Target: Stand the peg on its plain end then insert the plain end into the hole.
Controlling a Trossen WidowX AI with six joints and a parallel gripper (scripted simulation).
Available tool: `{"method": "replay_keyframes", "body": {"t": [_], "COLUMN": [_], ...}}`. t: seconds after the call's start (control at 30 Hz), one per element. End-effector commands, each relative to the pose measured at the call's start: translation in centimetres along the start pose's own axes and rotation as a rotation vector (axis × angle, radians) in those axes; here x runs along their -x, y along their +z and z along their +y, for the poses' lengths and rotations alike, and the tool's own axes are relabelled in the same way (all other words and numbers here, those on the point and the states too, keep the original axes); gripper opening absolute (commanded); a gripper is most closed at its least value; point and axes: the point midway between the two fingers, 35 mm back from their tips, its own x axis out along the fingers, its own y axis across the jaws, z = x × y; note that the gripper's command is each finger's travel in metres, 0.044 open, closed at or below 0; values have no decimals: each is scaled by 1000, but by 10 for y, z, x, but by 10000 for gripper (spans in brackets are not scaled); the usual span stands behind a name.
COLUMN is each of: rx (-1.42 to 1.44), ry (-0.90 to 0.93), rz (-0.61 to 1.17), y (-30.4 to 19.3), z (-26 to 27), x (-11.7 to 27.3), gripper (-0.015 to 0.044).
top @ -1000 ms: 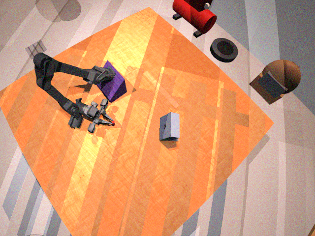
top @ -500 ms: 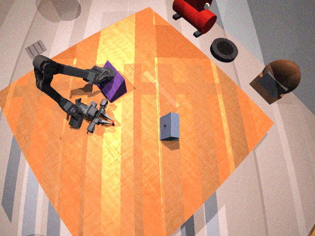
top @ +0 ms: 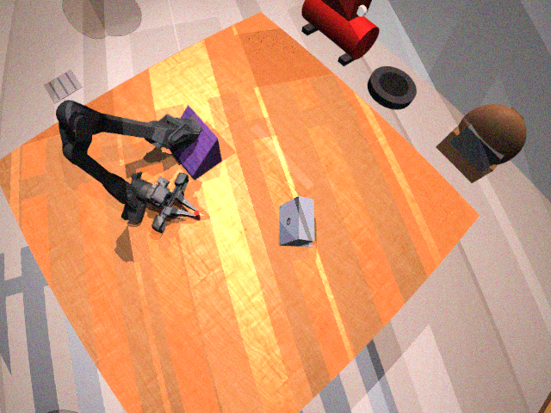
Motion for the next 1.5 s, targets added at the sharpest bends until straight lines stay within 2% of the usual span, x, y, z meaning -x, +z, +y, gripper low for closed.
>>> {"method": "replay_keyframes", "body": {"t": [0.0,0.27,0.3,0.4,1.47], "rx": [0,-1,-1,-1,-1], "ry": [0,-3,-4,-4,-4], "rz": [1,-13,-15,-17,-17], "y": [-2,-3,-1,-1,-1], "z": [0,0,0,0,0], "x": [1,2,1,1,1], "gripper": [49,49,56,130,130]}}
